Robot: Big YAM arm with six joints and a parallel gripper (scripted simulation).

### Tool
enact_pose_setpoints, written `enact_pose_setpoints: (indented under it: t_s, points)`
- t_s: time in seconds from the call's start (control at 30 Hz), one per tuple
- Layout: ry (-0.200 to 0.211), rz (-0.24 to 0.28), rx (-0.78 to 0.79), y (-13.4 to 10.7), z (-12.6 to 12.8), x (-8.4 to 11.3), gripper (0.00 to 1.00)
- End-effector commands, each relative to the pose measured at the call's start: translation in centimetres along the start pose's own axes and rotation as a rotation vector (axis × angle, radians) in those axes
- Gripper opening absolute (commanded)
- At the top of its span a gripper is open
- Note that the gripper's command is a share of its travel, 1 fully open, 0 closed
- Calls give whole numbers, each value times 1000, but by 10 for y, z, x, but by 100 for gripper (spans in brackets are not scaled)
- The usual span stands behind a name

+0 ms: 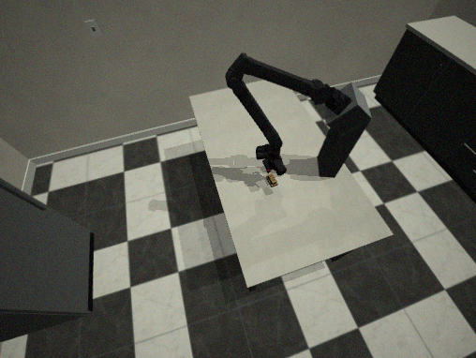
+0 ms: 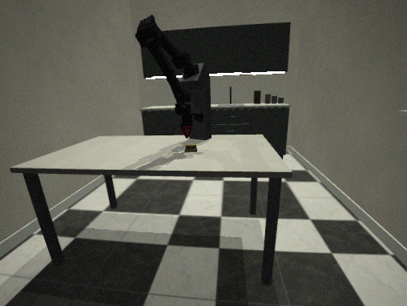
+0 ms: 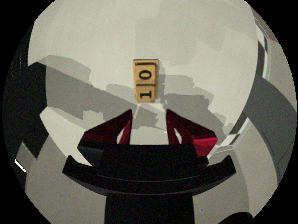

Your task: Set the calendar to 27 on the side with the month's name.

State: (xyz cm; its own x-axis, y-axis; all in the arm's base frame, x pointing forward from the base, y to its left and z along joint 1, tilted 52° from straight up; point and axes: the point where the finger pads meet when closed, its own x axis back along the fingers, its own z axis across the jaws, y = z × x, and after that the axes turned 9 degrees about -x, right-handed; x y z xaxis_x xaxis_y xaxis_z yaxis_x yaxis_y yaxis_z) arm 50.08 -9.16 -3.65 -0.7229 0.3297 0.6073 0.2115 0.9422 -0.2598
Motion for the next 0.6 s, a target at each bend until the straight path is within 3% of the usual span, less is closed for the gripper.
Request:
enact_pose_setpoints:
  t_s: [0.0, 0.57]
  points:
    - [13, 0, 9, -2, 9, -5, 46]
    - [14, 0, 10, -2, 10, -28, 46]
